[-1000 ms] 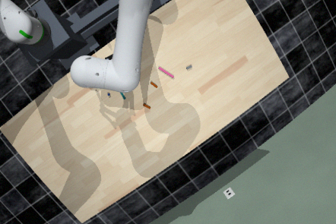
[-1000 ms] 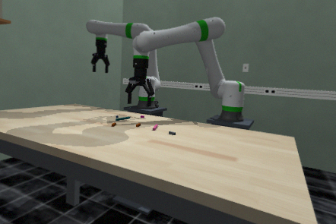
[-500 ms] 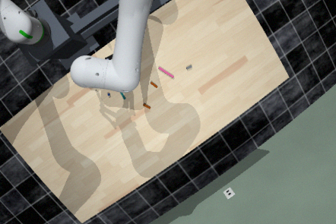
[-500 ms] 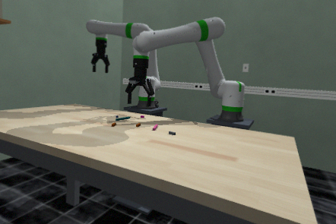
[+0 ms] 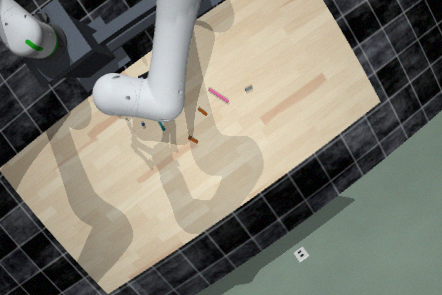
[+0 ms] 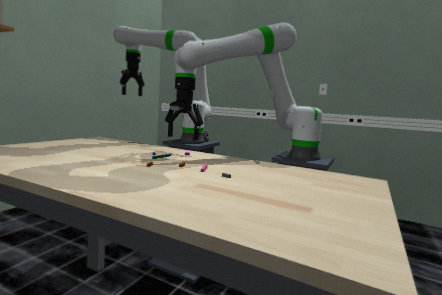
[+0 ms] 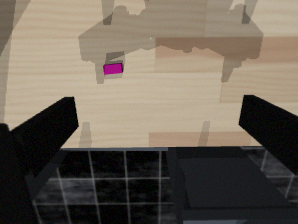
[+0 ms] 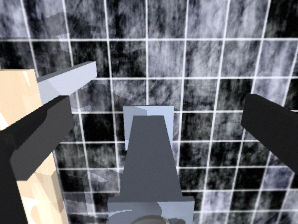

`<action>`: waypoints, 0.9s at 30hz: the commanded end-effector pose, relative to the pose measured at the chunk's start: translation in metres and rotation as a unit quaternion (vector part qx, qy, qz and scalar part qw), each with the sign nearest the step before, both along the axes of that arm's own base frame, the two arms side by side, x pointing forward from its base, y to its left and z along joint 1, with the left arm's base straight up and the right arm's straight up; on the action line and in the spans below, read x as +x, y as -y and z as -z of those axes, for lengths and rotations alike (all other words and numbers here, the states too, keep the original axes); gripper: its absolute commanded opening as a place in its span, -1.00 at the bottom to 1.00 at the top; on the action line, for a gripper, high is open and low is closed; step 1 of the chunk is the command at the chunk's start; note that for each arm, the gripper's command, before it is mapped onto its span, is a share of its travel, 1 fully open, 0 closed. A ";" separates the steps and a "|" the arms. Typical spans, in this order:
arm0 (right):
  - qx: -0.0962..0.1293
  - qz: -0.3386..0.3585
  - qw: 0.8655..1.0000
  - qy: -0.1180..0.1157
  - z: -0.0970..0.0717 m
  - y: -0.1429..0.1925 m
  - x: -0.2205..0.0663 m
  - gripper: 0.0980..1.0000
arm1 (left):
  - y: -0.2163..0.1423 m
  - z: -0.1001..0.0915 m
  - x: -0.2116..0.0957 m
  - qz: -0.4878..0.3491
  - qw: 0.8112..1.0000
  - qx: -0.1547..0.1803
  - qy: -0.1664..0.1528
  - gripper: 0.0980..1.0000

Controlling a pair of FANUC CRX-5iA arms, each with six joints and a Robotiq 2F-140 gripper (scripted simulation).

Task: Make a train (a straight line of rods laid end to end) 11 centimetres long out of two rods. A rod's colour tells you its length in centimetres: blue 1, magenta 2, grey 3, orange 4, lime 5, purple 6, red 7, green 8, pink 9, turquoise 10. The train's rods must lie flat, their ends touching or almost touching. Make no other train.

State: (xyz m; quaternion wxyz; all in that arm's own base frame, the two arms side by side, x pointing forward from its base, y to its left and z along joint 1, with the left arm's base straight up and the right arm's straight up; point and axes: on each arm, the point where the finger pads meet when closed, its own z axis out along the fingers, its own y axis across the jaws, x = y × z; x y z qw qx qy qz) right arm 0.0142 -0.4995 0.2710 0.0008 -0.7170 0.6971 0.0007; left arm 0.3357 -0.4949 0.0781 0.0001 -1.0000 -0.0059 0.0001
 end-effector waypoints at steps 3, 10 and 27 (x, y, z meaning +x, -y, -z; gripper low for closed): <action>-0.001 0.000 1.000 0.000 -0.001 0.000 0.000 1.00 | 0.000 -0.001 0.000 0.000 1.000 -0.001 0.000 1.00; -0.001 0.000 1.000 0.000 -0.001 0.000 0.000 1.00 | 0.000 -0.001 0.000 0.000 1.000 -0.001 0.000 1.00; -0.001 0.000 1.000 0.000 -0.001 0.000 0.000 1.00 | 0.011 -0.003 0.021 -0.095 0.995 -0.001 0.000 1.00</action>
